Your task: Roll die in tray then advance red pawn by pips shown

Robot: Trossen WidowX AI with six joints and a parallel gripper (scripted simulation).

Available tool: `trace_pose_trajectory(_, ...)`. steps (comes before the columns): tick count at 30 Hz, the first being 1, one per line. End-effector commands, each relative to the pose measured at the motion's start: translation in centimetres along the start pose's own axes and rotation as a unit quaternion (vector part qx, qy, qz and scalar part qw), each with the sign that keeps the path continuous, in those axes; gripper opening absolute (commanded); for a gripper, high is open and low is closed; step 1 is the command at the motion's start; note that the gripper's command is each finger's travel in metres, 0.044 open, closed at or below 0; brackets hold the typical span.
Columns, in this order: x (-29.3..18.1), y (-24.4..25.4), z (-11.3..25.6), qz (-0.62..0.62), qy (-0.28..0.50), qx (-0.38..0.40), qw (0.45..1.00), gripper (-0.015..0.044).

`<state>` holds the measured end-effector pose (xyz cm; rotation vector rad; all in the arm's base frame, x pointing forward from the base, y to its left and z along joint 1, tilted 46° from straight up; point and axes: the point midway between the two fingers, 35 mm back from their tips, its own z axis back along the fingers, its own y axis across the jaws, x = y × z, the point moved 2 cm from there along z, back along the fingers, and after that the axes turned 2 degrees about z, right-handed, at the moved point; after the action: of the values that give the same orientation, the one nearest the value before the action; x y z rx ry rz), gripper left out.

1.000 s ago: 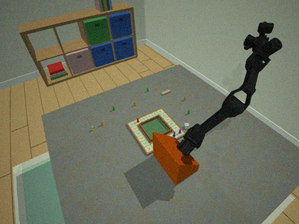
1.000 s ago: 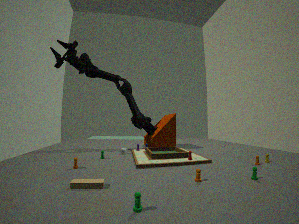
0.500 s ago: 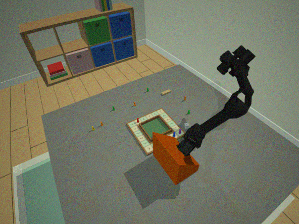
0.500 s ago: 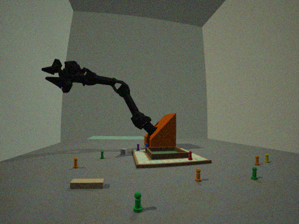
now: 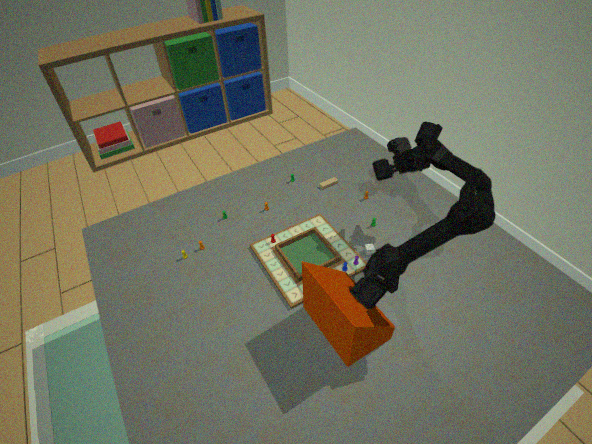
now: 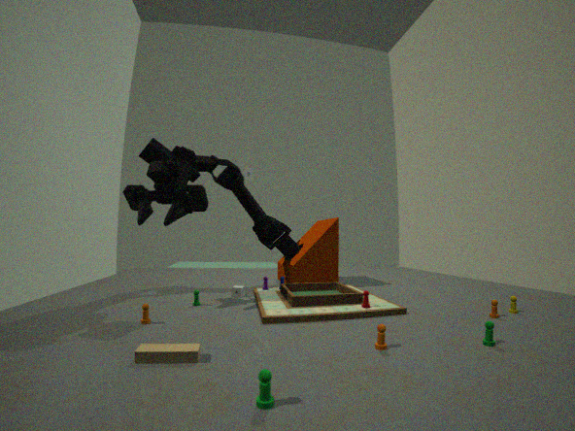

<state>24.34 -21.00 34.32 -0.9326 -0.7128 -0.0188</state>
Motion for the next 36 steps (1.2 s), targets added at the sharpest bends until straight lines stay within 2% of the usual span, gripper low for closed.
trace_pose_trajectory(1,-3.6,5.6,-1.1,-0.057,0.102,0.049,0.992,0.0275)
trace_pose_trajectory(7,-9.4,12.2,-0.3,-0.103,0.251,0.055,0.961,0.0275)
trace_pose_trajectory(13,-14.7,15.9,2.2,-0.101,0.358,-0.007,0.928,0.0275)
trace_pose_trajectory(23,-15.2,15.7,2.4,-0.098,0.366,-0.017,0.925,0.0275)
trace_pose_trajectory(36,-17.4,15.8,0.2,-0.098,0.365,-0.018,0.925,0.0275)
